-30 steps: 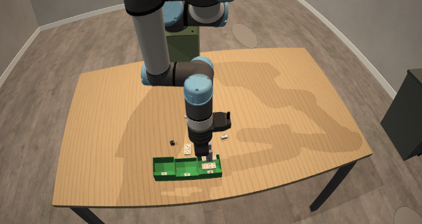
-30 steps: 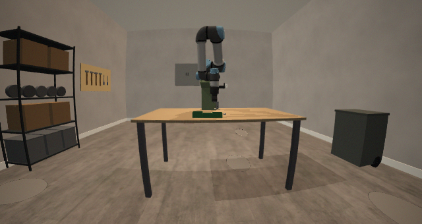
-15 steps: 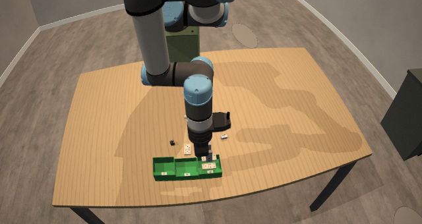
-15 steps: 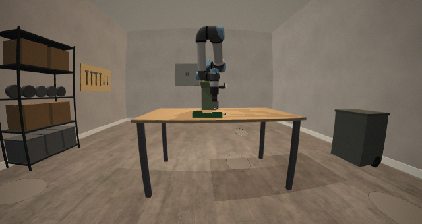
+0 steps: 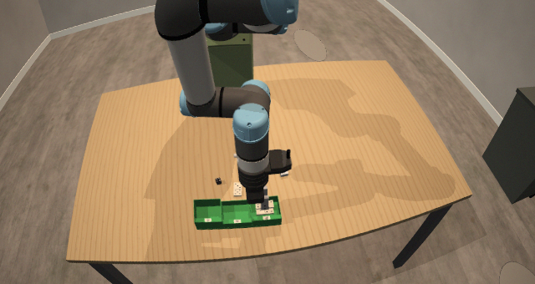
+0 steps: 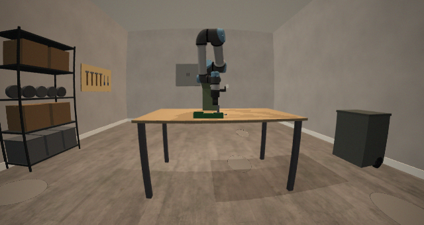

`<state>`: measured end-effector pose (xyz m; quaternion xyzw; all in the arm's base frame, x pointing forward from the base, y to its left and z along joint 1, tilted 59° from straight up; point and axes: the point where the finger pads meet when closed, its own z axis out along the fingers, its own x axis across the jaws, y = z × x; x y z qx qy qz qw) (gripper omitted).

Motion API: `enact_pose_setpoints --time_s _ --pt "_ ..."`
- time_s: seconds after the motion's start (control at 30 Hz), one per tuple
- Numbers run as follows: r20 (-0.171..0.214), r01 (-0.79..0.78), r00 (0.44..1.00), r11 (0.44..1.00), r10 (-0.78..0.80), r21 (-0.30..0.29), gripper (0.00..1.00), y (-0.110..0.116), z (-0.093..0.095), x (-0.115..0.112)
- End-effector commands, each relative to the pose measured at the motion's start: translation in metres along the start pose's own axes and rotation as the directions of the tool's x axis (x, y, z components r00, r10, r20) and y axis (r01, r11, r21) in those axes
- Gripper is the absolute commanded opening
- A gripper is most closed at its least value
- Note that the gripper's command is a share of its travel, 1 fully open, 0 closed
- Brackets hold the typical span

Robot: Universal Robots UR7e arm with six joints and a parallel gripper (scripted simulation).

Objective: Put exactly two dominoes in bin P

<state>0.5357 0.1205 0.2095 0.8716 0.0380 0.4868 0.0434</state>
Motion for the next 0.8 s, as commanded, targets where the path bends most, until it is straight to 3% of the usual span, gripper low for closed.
enact_pose_setpoints --time_s 0.0,0.17,0.67,0.7,0.77 --pt "-0.005 0.001 1.0 1.0 -0.001 0.001 0.49 -0.001 0.0109 0.0022" --pt "-0.005 0.001 1.0 1.0 -0.001 0.001 0.49 -0.0013 0.0193 0.0022" --pt "-0.003 0.0 1.0 1.0 0.0 0.0 0.49 -0.0017 0.0187 0.0013" --pt "-0.003 0.0 1.0 1.0 0.0 0.0 0.65 -0.0018 0.0187 0.0013" --pt "-0.003 0.0 1.0 1.0 0.0 0.0 0.65 -0.0018 0.0187 0.0013"
